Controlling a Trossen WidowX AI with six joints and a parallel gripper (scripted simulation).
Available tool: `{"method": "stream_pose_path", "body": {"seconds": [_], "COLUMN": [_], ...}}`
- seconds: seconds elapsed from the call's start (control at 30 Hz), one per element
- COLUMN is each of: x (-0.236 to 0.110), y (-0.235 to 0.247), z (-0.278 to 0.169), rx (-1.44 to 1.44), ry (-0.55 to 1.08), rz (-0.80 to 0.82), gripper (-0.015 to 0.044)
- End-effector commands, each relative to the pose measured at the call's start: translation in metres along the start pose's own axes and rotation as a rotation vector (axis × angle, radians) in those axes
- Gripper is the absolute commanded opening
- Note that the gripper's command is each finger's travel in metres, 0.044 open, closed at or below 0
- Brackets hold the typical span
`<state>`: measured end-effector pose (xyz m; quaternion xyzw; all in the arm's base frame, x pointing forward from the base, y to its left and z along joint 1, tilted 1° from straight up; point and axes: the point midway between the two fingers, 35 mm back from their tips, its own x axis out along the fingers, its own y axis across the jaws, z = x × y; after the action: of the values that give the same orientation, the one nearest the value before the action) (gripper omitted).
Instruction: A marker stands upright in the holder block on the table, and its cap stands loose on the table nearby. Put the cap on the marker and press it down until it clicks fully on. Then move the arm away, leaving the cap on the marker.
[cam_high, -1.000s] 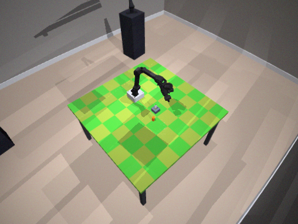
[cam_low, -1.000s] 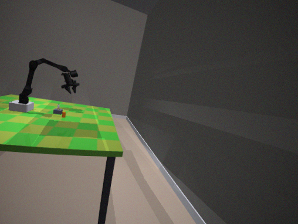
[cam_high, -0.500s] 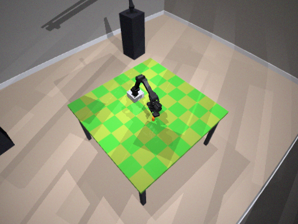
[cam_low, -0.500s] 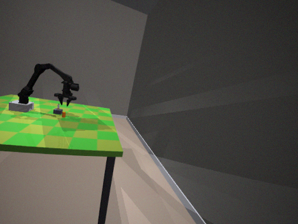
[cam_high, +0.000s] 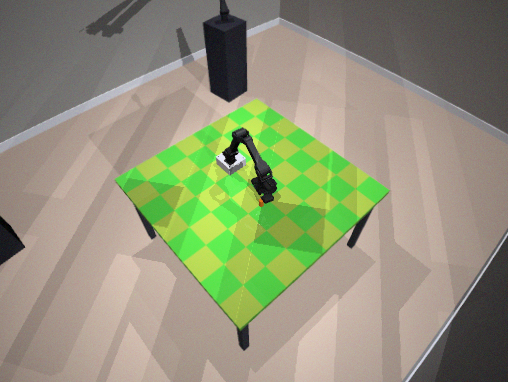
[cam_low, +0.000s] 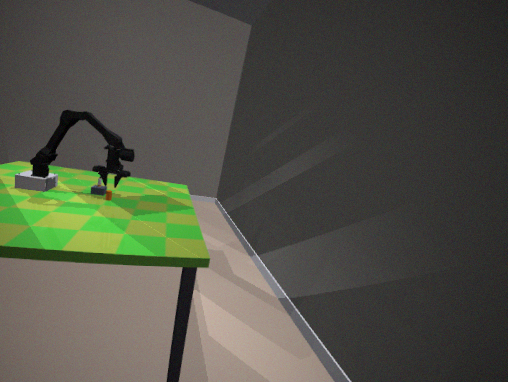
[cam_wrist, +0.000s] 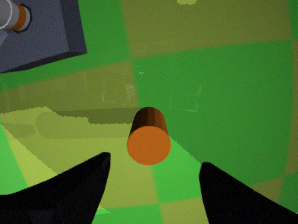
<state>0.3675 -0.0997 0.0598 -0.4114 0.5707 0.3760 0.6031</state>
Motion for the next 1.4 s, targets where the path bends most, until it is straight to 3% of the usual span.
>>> {"method": "stream_pose_path", "body": {"seconds": [0.0,1.2,1.27,1.37], "x": [0.009,0.061,0.061,0.061], "y": [0.003,0.004,0.005,0.005], "z": [-0.001,-0.001,-0.001,-0.001], "rx": [-0.005,-0.005,-0.005,-0.005], "ry": [0.0,0.0,0.0,0.0], "rz": [0.01,0.01,0.01,0.01], "gripper": [0.0253,0.0253,0.02,0.018]}}
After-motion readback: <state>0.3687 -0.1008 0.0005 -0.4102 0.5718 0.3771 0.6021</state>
